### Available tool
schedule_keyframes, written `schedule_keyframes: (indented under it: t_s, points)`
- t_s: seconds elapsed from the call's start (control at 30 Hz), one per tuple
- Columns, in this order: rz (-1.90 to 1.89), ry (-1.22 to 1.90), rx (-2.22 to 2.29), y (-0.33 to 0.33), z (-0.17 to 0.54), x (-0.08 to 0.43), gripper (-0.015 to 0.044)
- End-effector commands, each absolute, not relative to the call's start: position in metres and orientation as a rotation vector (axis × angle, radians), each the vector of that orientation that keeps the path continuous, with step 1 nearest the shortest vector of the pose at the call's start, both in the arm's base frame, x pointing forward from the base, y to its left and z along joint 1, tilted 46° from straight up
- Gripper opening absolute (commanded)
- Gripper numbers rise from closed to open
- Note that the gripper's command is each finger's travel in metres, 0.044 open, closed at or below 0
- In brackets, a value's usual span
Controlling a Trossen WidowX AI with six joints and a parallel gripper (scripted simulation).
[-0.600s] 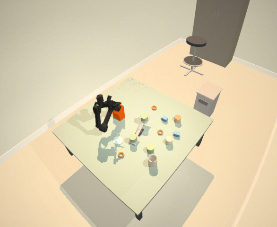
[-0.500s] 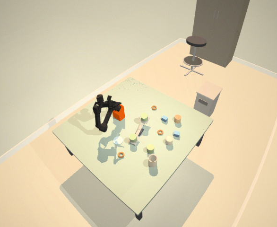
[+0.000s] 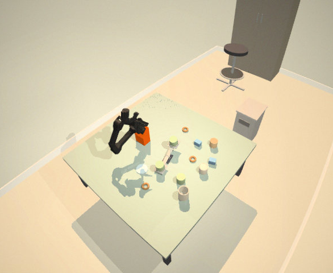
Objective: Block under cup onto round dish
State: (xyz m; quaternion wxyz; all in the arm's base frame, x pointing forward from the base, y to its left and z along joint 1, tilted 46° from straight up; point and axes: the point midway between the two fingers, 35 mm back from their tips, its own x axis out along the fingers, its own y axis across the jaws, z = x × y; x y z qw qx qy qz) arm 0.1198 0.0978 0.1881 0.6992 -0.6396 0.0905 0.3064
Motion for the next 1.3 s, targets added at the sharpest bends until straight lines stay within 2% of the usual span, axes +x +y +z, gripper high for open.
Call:
schedule_keyframes:
  t_s: [0.0, 0.6, 1.27]
  points:
    - [0.643, 0.263, -1.402, 0.1, 0.183, 0.124, 0.044]
    - [0.279, 0.616, -1.13, 0.088, 0.15, 0.164, 0.044]
    - [-0.084, 0.824, -0.825, 0.059, 0.119, 0.199, 0.044]
